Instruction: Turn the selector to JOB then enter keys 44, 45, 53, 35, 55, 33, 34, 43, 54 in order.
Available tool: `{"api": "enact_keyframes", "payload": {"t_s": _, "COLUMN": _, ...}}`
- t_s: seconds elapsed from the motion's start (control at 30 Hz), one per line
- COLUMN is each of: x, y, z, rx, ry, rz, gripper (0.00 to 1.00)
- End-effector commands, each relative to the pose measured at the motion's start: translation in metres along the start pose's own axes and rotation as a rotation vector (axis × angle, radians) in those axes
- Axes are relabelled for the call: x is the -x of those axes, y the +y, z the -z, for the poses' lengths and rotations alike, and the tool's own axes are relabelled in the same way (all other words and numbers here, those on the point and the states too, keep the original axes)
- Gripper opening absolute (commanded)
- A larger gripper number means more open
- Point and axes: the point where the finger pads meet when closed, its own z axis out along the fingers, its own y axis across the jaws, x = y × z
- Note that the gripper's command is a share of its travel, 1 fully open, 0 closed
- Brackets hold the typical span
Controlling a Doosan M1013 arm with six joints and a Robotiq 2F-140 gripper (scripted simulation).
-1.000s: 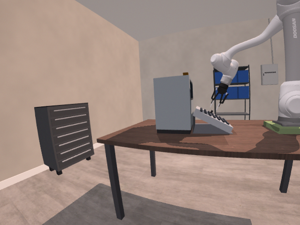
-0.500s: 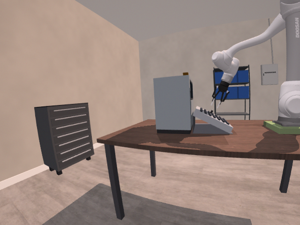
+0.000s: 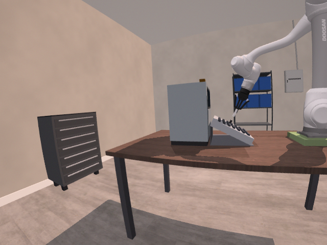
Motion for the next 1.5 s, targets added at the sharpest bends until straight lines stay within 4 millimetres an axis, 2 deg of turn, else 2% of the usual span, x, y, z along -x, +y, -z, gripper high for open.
{"api": "enact_keyframes", "payload": {"t_s": 0.0, "x": 0.000, "y": 0.000, "z": 0.000, "rx": 0.000, "ry": 0.000, "rz": 0.000, "gripper": 0.00}}
{"api": "enact_keyframes", "payload": {"t_s": 0.73, "x": 0.003, "y": 0.000, "z": 0.000, "rx": 0.000, "ry": 0.000, "rz": 0.001, "gripper": 0.00}}
{"api": "enact_keyframes", "payload": {"t_s": 0.8, "x": 0.020, "y": -0.003, "z": -0.002, "rx": 0.000, "ry": 0.000, "rz": 0.007, "gripper": 0.00}}
{"api": "enact_keyframes", "payload": {"t_s": 0.87, "x": 0.052, "y": -0.007, "z": -0.006, "rx": 0.000, "ry": 0.000, "rz": 0.019, "gripper": 0.00}}
{"api": "enact_keyframes", "payload": {"t_s": 0.97, "x": 0.110, "y": -0.014, "z": -0.013, "rx": 0.000, "ry": 0.000, "rz": 0.041, "gripper": 0.00}}
{"api": "enact_keyframes", "payload": {"t_s": 1.07, "x": 0.151, "y": -0.019, "z": -0.018, "rx": 0.000, "ry": 0.000, "rz": 0.056, "gripper": 0.00}}
{"api": "enact_keyframes", "payload": {"t_s": 1.1, "x": 0.158, "y": -0.020, "z": -0.019, "rx": 0.000, "ry": 0.000, "rz": 0.059, "gripper": 0.00}}
{"api": "enact_keyframes", "payload": {"t_s": 1.47, "x": 0.162, "y": -0.020, "z": -0.022, "rx": 0.000, "ry": 0.000, "rz": 0.060, "gripper": 0.00}}
